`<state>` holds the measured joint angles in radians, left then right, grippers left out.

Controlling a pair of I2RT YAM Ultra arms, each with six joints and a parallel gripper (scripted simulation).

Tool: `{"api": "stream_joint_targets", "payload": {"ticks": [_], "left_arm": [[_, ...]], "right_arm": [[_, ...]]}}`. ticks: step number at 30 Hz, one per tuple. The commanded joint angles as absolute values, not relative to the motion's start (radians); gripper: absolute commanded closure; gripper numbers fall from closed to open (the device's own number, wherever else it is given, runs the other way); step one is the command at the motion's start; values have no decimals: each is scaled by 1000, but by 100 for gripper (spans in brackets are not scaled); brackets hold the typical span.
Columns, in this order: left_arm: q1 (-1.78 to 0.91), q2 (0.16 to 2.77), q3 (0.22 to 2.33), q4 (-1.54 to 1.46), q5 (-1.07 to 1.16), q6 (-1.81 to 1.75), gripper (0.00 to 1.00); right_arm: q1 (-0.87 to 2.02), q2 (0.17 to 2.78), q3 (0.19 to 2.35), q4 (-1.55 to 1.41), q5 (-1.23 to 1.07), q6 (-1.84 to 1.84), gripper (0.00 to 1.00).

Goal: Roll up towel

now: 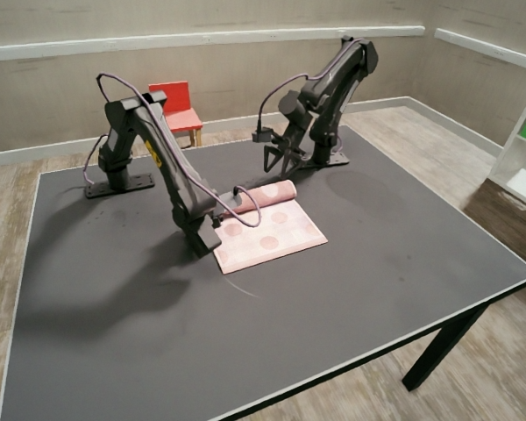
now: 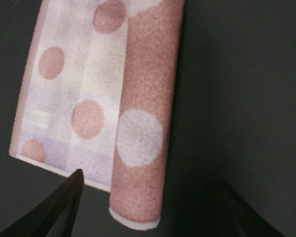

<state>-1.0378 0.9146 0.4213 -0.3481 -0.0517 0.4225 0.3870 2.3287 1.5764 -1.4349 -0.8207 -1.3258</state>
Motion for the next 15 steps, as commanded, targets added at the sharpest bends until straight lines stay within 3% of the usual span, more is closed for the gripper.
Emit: {"api": "stream_joint_targets", "payload": {"ticks": [1,15], "left_arm": [[-978,912,423,-317,-46,471,2],[-860,951,371,-229,70,590,2]], "right_arm": [[382,2333,1598,-1467,-819,-1347,66],[382,2347,1591,-1448,-819,-1348,66]]}}
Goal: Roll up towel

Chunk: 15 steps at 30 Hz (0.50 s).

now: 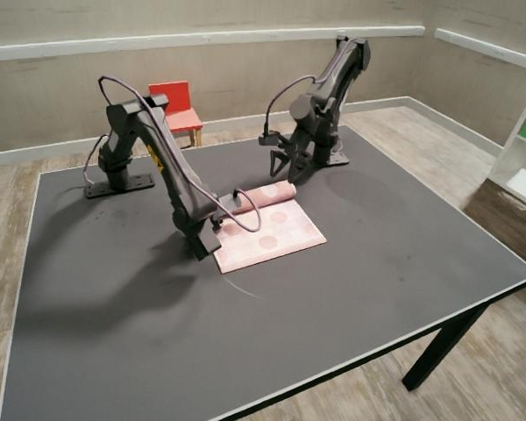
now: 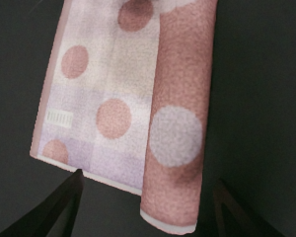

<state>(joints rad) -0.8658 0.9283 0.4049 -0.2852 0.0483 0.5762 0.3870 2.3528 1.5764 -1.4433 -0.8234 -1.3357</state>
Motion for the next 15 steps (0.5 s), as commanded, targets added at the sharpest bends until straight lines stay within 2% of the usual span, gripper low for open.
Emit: {"api": "stream_joint_targets", "payload": {"ticks": [1,8,15], "left_arm": [[-862,958,355,-206,70,589,2],[-872,1049,262,-27,65,584,2],[-883,1109,255,46,58,575,2]], "right_arm": [[382,2347,1591,-1448,-819,-1348,66],[382,2347,1591,-1448,-819,-1348,66],[382,2347,1591,-1448,-819,-1348,66]]}}
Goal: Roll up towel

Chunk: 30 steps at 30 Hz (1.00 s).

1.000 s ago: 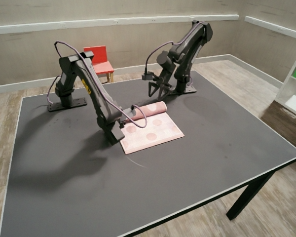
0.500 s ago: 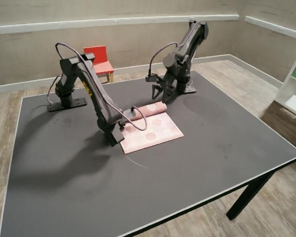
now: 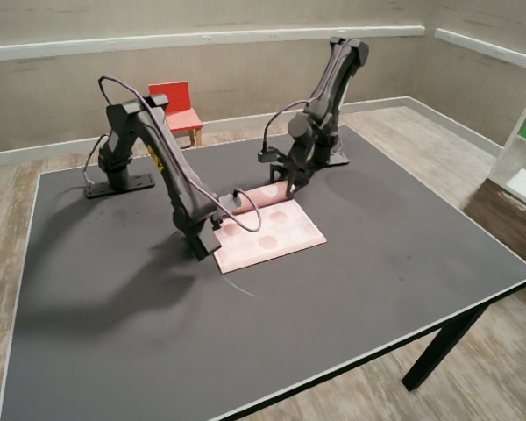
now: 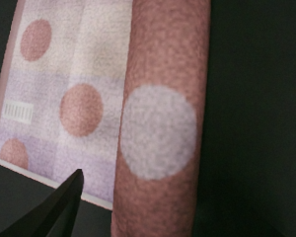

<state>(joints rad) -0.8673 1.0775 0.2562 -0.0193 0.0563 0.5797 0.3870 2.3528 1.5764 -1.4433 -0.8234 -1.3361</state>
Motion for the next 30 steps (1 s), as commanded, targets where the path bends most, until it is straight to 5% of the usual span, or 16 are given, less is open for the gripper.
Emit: {"api": "stream_joint_targets", "payload": {"ticks": [1,12,30], "left_arm": [[-888,1118,260,51,55,572,2],[-889,1130,260,65,54,572,49],[-889,1130,260,65,54,572,68]], "right_arm": [[382,2347,1591,-1448,-819,-1348,66],[382,2347,1591,-1448,-819,-1348,66],[382,2347,1591,-1448,-819,-1348,66]]}}
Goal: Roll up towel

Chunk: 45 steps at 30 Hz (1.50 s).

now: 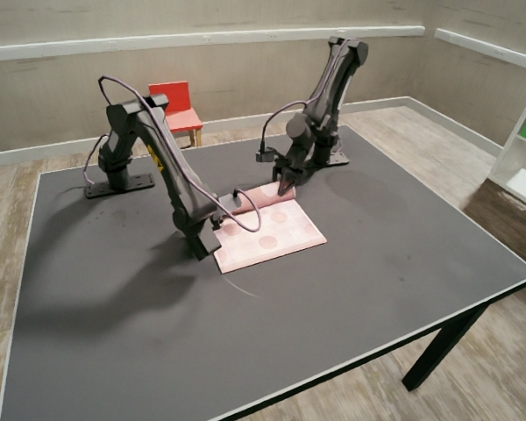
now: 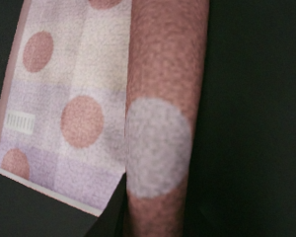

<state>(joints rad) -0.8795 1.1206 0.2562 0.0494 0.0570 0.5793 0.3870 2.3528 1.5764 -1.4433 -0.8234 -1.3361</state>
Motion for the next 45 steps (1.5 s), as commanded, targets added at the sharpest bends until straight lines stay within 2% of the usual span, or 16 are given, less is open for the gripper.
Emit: {"api": "stream_joint_targets", "payload": {"ticks": [1,2,16,18,19,35,45], "left_arm": [[-889,1130,260,65,54,572,68],[-889,1130,260,65,54,572,68],[-889,1130,260,65,54,572,68],[-889,1130,260,65,54,572,68],[-889,1130,260,65,54,572,68],[-768,1172,342,-60,247,550,68],[-609,1300,474,-231,511,548,68]], "right_arm": [[382,2347,1591,-1448,-819,-1348,66],[382,2347,1591,-1448,-819,-1348,66],[382,2325,1606,-1486,-819,-1347,18],[382,2325,1606,-1486,-819,-1347,18],[382,2325,1607,-1487,-819,-1348,15],[267,2269,1701,-1571,-770,-1366,15],[268,2247,1711,-1571,-752,-1404,13]]}}
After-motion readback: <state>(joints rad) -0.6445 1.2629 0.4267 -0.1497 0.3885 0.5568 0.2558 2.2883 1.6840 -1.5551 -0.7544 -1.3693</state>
